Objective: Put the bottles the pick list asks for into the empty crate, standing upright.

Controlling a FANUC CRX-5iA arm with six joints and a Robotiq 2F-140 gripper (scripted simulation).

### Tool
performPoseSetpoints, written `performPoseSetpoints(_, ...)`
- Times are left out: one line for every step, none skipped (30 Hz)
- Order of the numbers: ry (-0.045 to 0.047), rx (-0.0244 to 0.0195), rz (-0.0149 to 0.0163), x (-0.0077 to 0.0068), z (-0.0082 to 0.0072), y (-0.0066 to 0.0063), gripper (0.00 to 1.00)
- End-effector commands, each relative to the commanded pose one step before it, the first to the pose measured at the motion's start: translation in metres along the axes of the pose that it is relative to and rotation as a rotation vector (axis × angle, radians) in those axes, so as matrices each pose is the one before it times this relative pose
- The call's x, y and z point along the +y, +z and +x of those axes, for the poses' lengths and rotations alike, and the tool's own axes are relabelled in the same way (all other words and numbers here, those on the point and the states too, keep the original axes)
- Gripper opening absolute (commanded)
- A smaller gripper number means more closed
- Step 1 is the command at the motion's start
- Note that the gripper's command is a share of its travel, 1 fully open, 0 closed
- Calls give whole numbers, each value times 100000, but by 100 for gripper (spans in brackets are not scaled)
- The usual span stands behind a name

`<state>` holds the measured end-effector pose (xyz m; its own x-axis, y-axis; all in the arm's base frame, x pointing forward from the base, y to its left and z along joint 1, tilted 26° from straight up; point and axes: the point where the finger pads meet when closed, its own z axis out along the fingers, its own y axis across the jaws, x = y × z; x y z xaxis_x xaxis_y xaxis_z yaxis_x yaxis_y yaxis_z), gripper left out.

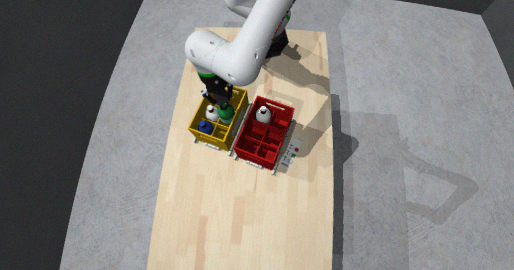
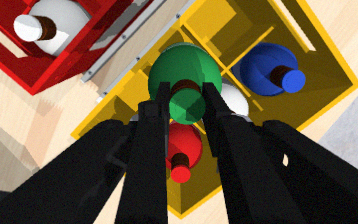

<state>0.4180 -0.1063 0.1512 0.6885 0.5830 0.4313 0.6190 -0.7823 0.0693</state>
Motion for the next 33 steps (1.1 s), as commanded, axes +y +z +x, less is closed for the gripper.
performPoseSetpoints(-91,48,-153,60,23,-589,10)
performPoseSetpoints(0,0,0,0,0,-167,10)
performPoseSetpoints(0,0,0,0,0,-167,10)
performPoseSetpoints(0,0,0,0,0,-167,10)
performPoseSetpoints(0,0,0,0,0,-167,10)
performPoseSetpoints(0,0,0,0,0,0,10)
performPoseSetpoints(0,0,0,0,0,0,10)
performPoseSetpoints(0,-1,-3,-2,0,-161,10)
performPoseSetpoints(0,-1,-2,-1,0,-164,10)
performPoseSetpoints(0,1,4,4,-1,-175,10)
performPoseSetpoints(0,0,0,0,0,-167,10)
performPoseSetpoints(0,0,0,0,0,-167,10)
performPoseSetpoints(0,0,0,0,0,-167,10)
performPoseSetpoints(0,0,0,0,0,-167,10)
performPoseSetpoints(0,0,0,0,0,-167,10)
performPoseSetpoints(0,0,0,0,0,-167,10)
performPoseSetpoints(0,0,0,0,0,-167,10)
performPoseSetpoints(0,0,0,0,0,-167,10)
performPoseSetpoints(0,0,0,0,0,-167,10)
performPoseSetpoints(0,0,0,0,0,-167,10)
performPoseSetpoints(0,0,0,0,0,-167,10)
performPoseSetpoints(0,0,0,0,0,-167,10)
performPoseSetpoints(0,0,0,0,0,0,10)
performPoseSetpoints(0,0,0,0,0,0,10)
performPoseSetpoints(0,-1,-3,-3,1,-161,10)
performPoseSetpoints(0,1,3,3,-1,-173,10)
performPoseSetpoints(0,0,0,0,0,-167,10)
performPoseSetpoints(0,0,0,0,0,-167,10)
performPoseSetpoints(0,0,0,0,0,-167,10)
performPoseSetpoints(0,0,0,0,0,-167,10)
performPoseSetpoints(0,0,0,0,0,-167,10)
performPoseSetpoints(0,0,0,0,0,-167,10)
performPoseSetpoints(0,0,0,0,0,-167,10)
